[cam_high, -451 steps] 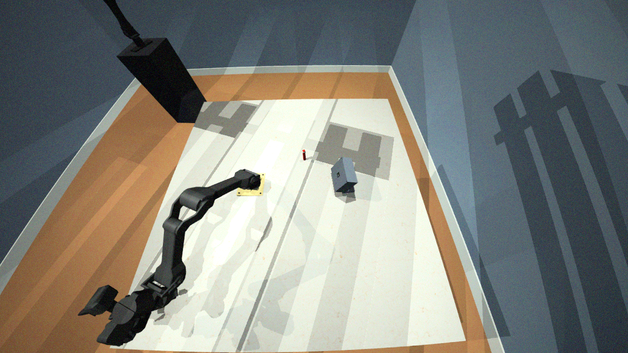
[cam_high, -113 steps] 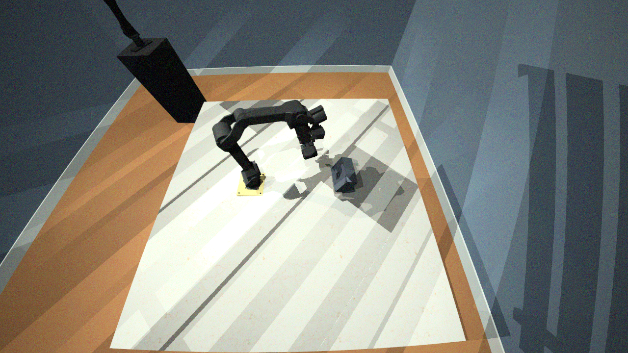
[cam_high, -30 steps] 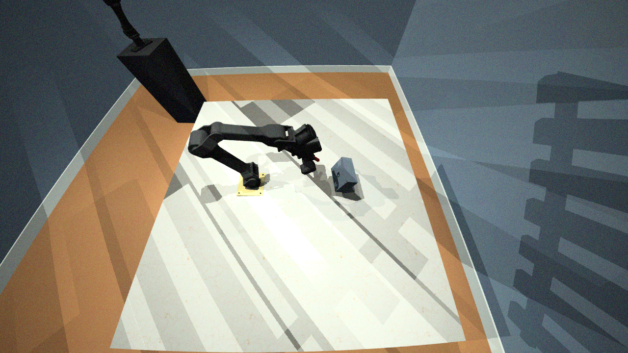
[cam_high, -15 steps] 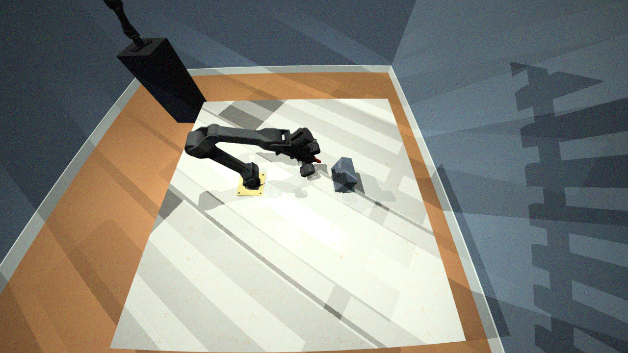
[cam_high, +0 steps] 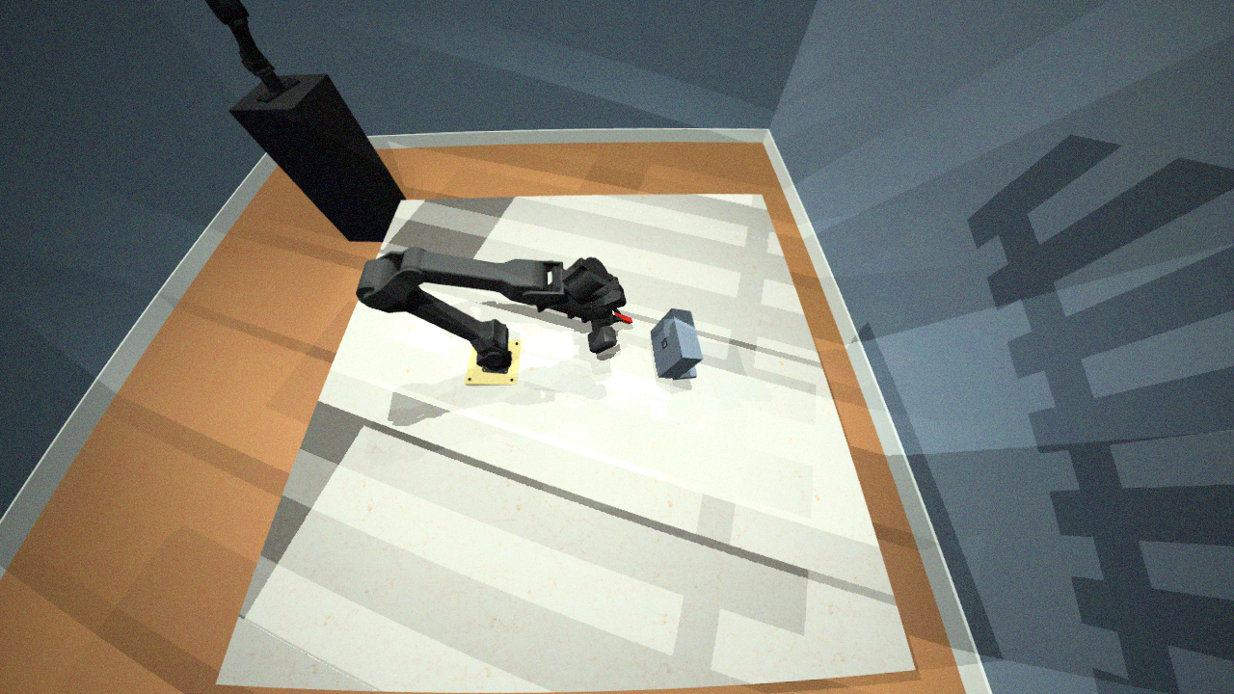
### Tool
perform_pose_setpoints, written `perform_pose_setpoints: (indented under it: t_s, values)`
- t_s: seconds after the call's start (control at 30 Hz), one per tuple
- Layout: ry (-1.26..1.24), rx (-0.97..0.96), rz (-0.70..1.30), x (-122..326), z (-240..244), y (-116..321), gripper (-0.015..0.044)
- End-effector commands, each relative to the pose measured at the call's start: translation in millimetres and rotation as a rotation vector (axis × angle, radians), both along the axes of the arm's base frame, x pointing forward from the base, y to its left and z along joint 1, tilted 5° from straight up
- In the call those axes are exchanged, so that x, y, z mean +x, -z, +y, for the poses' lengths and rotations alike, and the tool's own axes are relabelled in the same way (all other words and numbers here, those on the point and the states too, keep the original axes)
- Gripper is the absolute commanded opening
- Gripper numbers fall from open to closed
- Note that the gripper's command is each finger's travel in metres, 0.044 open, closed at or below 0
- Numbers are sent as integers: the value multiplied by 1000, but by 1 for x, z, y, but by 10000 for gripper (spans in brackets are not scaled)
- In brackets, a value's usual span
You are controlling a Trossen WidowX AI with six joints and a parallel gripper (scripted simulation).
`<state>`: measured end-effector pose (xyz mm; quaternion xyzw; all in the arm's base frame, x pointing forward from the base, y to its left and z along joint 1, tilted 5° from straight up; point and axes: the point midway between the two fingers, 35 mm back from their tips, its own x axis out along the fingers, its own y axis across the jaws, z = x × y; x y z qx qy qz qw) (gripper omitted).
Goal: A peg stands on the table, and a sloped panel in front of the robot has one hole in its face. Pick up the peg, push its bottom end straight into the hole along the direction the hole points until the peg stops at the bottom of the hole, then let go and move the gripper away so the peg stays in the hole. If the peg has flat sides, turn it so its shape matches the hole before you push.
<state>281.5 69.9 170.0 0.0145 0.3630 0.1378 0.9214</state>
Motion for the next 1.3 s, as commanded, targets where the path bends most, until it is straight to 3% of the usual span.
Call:
perform_pose_setpoints:
  t_s: [0.0, 1.27]
  values:
    - [0, 1, -20, -1, -2, 0, 0]
    - [50, 8, -217, -4, -29, 1, 0]
